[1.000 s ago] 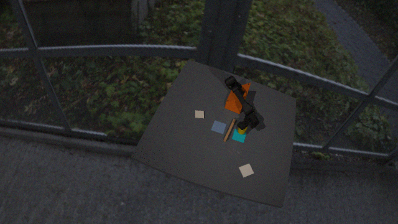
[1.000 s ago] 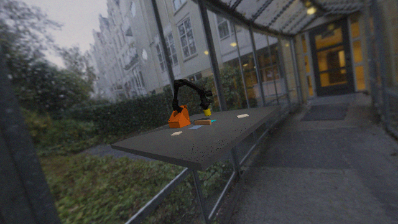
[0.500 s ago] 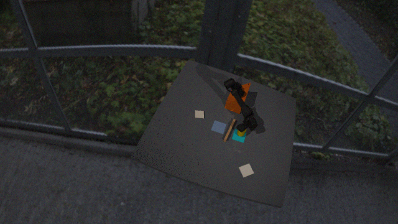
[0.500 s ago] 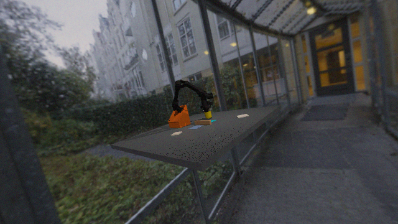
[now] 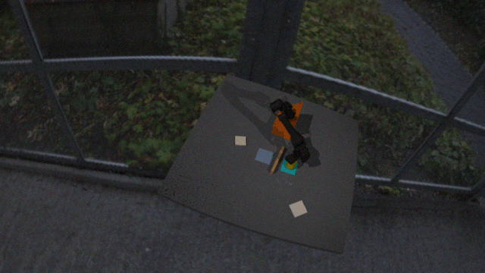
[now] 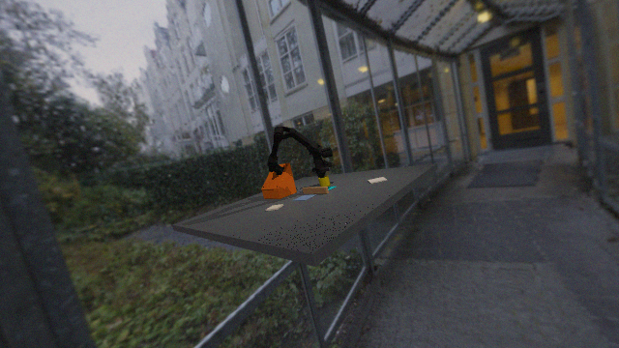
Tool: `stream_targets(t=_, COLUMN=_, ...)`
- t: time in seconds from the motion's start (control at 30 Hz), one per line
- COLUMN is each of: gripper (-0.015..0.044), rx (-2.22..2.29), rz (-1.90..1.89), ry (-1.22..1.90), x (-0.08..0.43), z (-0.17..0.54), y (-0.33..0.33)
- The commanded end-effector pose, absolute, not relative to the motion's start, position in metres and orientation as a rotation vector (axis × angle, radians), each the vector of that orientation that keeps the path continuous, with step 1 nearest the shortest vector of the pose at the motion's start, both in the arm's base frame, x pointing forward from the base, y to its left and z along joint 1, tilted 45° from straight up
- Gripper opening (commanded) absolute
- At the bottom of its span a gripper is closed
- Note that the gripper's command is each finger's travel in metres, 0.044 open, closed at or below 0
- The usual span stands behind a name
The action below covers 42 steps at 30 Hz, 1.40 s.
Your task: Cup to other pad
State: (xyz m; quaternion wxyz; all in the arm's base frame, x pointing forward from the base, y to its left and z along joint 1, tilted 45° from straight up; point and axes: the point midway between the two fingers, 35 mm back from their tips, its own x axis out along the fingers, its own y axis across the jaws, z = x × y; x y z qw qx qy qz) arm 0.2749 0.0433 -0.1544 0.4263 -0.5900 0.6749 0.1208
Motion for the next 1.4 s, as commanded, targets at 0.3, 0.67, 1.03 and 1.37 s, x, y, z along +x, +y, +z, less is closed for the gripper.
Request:
stream_targets(t=0.3, gripper=0.0, rx=-1.475, rz=0.302, ry=1.693, x=0.273, z=-0.159, y=0.038)
stream_targets(t=0.67, gripper=0.0053, rx=-1.475, rz=0.302, ry=1.693, x=0.273, z=-0.159, y=0.038)
stream_targets(t=1.03, gripper=0.0147, rx=-1.476, rz=0.302, ry=1.693, x=0.273, z=-0.158, y=0.039)
stream_targets(t=1.37, gripper=0.0147, rx=-1.477, rz=0.305, ry=1.695, x=0.273, z=-0.148, y=0.05)
